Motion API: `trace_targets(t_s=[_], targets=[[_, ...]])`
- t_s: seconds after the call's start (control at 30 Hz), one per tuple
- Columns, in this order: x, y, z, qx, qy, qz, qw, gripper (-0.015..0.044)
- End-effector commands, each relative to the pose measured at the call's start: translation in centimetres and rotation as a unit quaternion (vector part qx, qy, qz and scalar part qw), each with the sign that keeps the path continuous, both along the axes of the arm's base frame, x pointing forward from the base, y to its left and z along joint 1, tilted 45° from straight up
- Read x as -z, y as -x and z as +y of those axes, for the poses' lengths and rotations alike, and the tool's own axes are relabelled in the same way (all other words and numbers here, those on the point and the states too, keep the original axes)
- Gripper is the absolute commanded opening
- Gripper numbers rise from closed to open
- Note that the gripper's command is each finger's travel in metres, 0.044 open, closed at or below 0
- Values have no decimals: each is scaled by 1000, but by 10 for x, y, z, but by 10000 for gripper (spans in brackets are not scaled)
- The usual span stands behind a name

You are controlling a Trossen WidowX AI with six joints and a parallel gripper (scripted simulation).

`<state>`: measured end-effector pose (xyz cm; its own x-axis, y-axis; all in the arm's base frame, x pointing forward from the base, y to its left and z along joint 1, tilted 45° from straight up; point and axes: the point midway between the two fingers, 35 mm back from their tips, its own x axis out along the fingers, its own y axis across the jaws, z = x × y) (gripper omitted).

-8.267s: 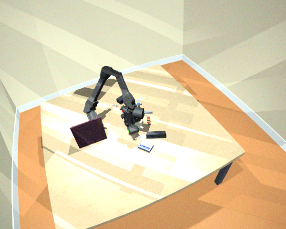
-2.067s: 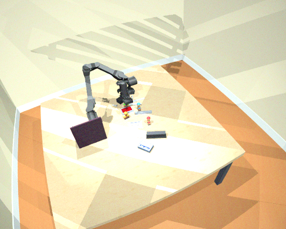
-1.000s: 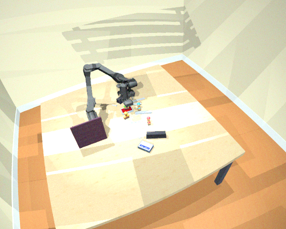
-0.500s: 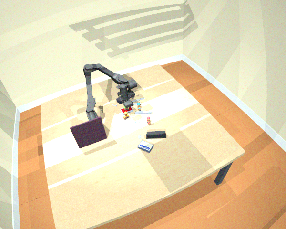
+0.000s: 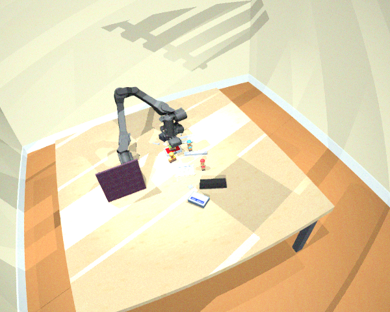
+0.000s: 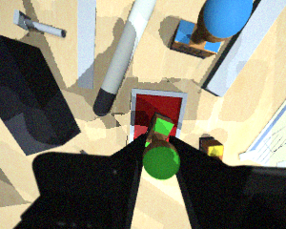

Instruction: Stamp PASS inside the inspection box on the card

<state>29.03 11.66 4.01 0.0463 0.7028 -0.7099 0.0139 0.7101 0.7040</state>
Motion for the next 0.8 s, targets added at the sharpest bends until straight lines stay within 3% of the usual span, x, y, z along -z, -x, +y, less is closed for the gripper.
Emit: trace_targets(t_s=[0.0,0.77], targets=[[1,0,1,2,-1,2,1000,0],[2,0,2,2,-1,2,1000,0]])
